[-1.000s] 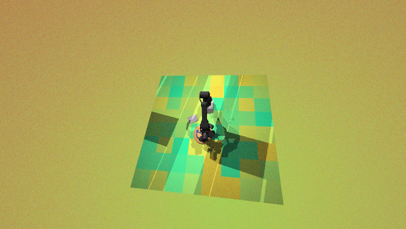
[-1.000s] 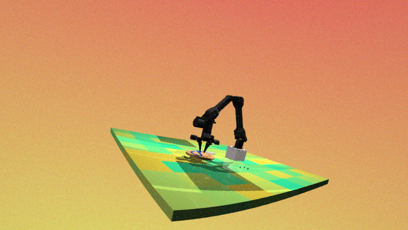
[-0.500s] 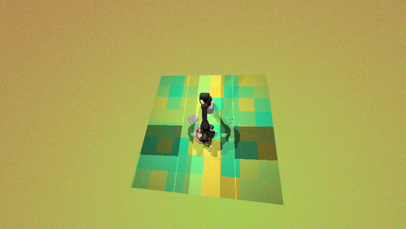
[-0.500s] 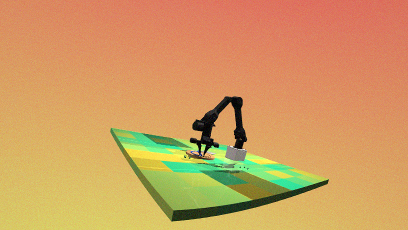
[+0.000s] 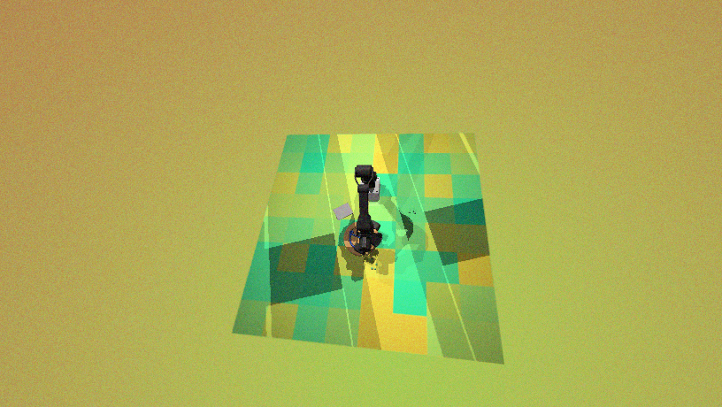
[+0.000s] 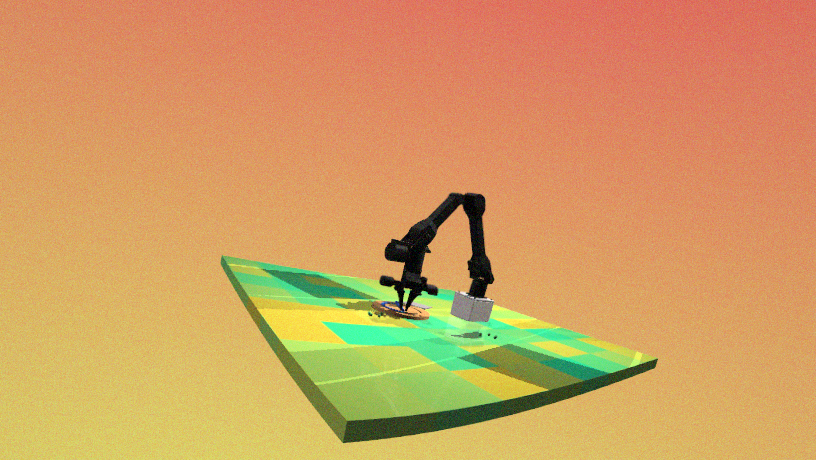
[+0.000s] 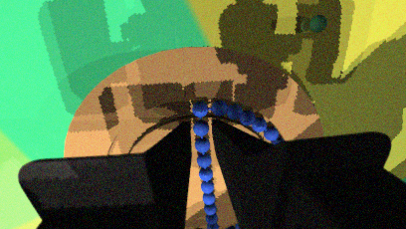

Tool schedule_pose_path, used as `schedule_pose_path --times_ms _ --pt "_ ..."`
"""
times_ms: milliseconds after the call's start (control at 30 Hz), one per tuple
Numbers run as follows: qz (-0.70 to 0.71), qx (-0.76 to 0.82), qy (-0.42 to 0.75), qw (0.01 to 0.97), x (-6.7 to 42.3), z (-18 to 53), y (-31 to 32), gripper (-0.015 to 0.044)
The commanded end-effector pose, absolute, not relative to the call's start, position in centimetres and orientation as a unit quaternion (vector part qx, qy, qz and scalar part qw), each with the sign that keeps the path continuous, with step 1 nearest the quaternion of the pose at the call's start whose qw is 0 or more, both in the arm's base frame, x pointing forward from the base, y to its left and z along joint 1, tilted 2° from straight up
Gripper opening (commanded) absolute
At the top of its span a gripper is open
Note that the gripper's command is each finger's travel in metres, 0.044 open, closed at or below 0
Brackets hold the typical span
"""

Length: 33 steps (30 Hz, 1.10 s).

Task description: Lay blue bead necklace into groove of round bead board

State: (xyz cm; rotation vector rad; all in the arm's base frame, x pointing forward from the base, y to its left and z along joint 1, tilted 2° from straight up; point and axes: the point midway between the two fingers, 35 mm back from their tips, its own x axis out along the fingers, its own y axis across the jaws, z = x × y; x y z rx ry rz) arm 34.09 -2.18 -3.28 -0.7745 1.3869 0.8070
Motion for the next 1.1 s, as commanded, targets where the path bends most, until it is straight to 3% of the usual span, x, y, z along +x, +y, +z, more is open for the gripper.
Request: schedule_pose_path --times_ms 0,1067 --pt "0.352 -0.338 0.605 0.629 34.11 -3.23 -2.19 0.0000" --pt "0.351 -0.336 0.606 0.630 33.97 -2.66 -1.70 0.0000"
